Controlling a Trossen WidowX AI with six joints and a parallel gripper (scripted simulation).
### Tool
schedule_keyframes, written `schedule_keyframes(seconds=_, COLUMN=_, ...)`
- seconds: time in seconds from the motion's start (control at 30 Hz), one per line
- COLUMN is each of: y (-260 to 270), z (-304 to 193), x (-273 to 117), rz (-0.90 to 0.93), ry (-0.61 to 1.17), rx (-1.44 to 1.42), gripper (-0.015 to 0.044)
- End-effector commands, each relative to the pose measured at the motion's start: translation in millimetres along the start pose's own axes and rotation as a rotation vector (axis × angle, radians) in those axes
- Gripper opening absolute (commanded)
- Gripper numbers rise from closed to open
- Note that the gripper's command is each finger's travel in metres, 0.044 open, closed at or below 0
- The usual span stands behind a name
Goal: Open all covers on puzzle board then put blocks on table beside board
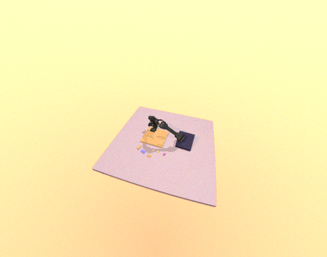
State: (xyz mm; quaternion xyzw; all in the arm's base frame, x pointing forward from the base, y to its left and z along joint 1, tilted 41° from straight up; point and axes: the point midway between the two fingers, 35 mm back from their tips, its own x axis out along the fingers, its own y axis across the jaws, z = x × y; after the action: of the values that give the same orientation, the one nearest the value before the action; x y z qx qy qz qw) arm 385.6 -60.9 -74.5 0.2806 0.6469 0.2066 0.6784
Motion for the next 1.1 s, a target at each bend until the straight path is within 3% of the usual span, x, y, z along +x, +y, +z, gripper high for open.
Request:
schedule_keyframes(seconds=0.0, y=3, z=4, x=2, rz=0.006, ry=0.002, rx=0.001, gripper=0.0)
schedule_keyframes(seconds=0.23, y=3, z=4, x=1, rz=0.006, ry=0.002, rx=0.173, gripper=0.0)
schedule_keyframes(seconds=0.73, y=1, z=4, x=-12, rz=0.003, ry=0.006, rx=1.551, gripper=0.0)
schedule_keyframes(seconds=0.77, y=2, z=4, x=-6, rz=0.003, ry=0.005, rx=0.958, gripper=0.0026)
schedule_keyframes(seconds=0.9, y=1, z=5, x=-16, rz=0.002, ry=0.004, rx=1.07, gripper=0.0131)
schedule_keyframes(seconds=1.07, y=1, z=5, x=-32, rz=0.001, ry=0.004, rx=1.242, gripper=0.0144)
